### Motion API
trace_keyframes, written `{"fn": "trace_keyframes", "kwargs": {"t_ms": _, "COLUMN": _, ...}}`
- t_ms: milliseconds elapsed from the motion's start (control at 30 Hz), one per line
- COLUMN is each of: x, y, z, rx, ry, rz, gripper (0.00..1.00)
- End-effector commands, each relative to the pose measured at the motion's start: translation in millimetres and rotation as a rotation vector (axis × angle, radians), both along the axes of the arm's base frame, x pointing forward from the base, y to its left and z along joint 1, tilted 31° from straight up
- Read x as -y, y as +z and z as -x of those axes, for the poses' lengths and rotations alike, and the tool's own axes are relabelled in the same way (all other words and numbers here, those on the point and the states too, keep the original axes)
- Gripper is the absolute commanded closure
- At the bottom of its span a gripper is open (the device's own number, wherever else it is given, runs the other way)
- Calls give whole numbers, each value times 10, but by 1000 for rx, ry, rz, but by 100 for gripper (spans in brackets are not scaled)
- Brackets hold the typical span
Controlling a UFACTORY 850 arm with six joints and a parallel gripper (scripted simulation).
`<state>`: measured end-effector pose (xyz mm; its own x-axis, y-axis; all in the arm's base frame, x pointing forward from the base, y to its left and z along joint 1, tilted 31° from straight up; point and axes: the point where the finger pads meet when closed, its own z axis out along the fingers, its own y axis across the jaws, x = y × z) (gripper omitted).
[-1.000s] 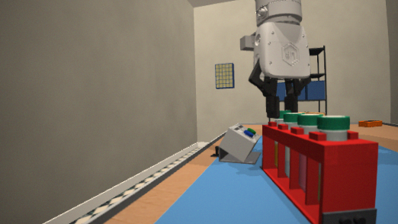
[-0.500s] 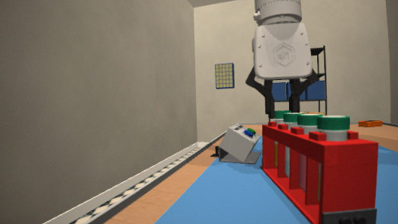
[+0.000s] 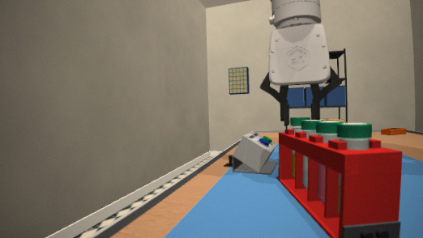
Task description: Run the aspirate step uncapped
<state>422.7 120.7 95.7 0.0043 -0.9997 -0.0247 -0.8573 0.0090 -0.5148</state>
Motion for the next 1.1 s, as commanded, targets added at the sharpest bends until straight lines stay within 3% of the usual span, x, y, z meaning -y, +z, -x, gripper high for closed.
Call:
{"fn": "trace_keyframes", "kwargs": {"t_ms": 0, "x": -1, "y": 4, "z": 0, "rx": 2, "ry": -1, "rz": -5, "gripper": 54}}
{"fn": "trace_keyframes", "kwargs": {"t_ms": 200, "x": -1, "y": 3, "z": -1, "rx": 2, "ry": -1, "rz": -4, "gripper": 54}}
{"fn": "trace_keyframes", "kwargs": {"t_ms": 367, "x": 0, "y": 12, "z": 5, "rx": 7, "ry": 171, "rz": 98, "gripper": 54}}
{"fn": "trace_keyframes", "kwargs": {"t_ms": 433, "x": 0, "y": 12, "z": 5, "rx": 7, "ry": 171, "rz": 98, "gripper": 54}}
{"fn": "trace_keyframes", "kwargs": {"t_ms": 900, "x": 0, "y": 12, "z": 5, "rx": 21, "ry": 650, "rz": 387, "gripper": 54}}
{"fn": "trace_keyframes", "kwargs": {"t_ms": 1067, "x": -1, "y": 13, "z": 4, "rx": 22, "ry": 672, "rz": 401, "gripper": 54}}
